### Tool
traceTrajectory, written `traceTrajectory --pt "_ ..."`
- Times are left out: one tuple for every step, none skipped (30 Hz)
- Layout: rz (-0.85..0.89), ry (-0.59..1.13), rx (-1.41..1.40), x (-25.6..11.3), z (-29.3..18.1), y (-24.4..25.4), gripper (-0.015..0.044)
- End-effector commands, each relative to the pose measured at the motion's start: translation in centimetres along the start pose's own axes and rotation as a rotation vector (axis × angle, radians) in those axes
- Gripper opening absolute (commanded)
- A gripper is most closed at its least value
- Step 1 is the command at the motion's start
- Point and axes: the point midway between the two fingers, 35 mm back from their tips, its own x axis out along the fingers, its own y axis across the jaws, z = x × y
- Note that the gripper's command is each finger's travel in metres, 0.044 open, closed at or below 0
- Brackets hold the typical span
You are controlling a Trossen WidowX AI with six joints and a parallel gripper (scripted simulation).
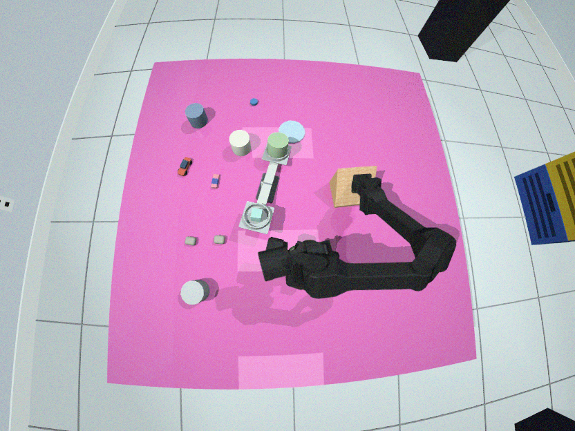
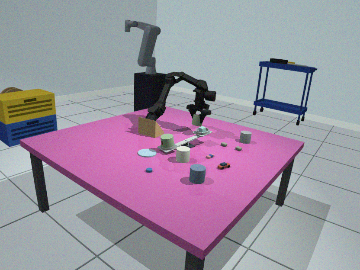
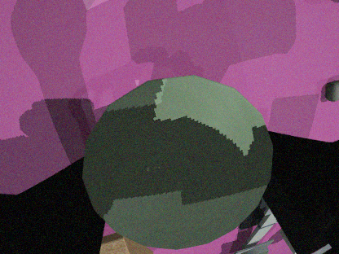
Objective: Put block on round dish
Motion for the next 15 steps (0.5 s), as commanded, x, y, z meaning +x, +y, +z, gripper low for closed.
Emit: traceTrajectory --pt "-0.001 -0.005 0.007 0.5 0.0 0.2 0.0" --pt "-0.001 -0.005 0.007 0.8 0.0 0.2 0.0" --pt "-0.001 -0.005 0.007 1.2 0.0 0.2 0.0" --pt "-0.001 -0.005 0.007 1.5 0.0 0.2 0.0" --pt "-0.001 -0.005 0.007 2.0 0.0 0.2 0.0" --pt "-0.001 -0.006 0.007 2.4 0.0 0.2 0.0" --pt "-0.001 -0.006 0.007 2.9 0.0 0.2 0.0" --pt "-0.001 -0.007 0.007 3.3 0.0 0.3 0.0" --pt "-0.001 -0.007 0.007 3.7 0.0 0.3 0.0" --pt "-0.001 -0.008 0.007 3.9 0.0 0.3 0.0" --pt "0.0 -0.008 0.007 4.0 0.0 0.3 0.0" --pt "0.0 -0.008 0.007 4.0 0.0 0.3 0.0" --pt "0.0 -0.008 0.007 4.0 0.0 0.3 0.0" --pt "0.0 -0.008 0.007 4.0 0.0 0.3 0.0" --pt "0.0 -0.008 0.007 4.1 0.0 0.3 0.0"
